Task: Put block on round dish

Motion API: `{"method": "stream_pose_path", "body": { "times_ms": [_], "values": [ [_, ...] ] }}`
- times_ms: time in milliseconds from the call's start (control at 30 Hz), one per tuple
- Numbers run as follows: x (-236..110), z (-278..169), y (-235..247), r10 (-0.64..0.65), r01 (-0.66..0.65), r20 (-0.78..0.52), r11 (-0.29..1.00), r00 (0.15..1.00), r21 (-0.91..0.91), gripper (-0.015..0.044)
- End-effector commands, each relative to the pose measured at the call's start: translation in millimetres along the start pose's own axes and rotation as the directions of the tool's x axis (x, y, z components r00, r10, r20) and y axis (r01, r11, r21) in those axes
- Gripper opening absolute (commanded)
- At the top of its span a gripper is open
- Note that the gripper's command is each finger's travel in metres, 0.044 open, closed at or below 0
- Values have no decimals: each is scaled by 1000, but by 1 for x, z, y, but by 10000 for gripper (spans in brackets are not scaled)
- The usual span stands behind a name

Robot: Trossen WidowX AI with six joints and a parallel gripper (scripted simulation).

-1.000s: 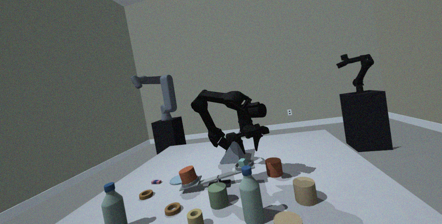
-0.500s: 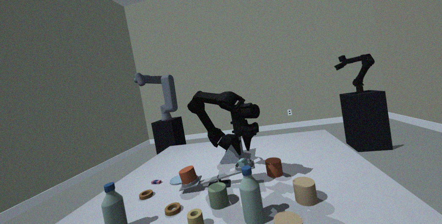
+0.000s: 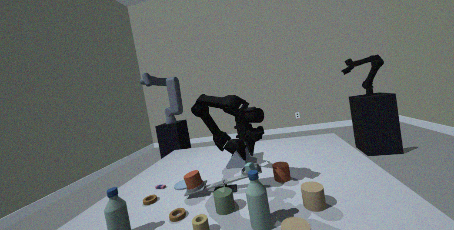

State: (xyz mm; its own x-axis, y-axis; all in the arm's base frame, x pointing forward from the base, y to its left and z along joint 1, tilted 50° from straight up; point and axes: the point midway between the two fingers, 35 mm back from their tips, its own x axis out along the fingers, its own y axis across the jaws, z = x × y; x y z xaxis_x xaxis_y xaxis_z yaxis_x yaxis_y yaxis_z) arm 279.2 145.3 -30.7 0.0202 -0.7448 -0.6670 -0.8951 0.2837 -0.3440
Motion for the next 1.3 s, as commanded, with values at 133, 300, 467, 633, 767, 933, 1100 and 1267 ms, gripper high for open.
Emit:
{"method": "stream_pose_path", "body": {
  "times_ms": [133, 300, 467, 633, 767, 933, 1100, 1267],
  "values": [
    [13, -1, 0, -2, 2, -6, 1000, 1000, -11, 260],
    [21, -1, 0, -2, 2, -6, 1000, 1000, -11, 260],
    [29, -1, -1, -2, 2, -6, 1000, 1000, -11, 260],
    [38, -1, -1, -3, 2, -6, 1000, 1000, -11, 260],
    [44, -2, -1, -3, 3, -7, 1000, 1000, -11, 260],
    [48, -2, 0, -3, 3, -7, 1000, 1000, -11, 234],
    [48, -2, 0, -3, 3, -7, 1000, 1000, -11, 142],
    [48, -2, 0, -3, 3, -7, 1000, 1000, -11, 108]
  ]
}}
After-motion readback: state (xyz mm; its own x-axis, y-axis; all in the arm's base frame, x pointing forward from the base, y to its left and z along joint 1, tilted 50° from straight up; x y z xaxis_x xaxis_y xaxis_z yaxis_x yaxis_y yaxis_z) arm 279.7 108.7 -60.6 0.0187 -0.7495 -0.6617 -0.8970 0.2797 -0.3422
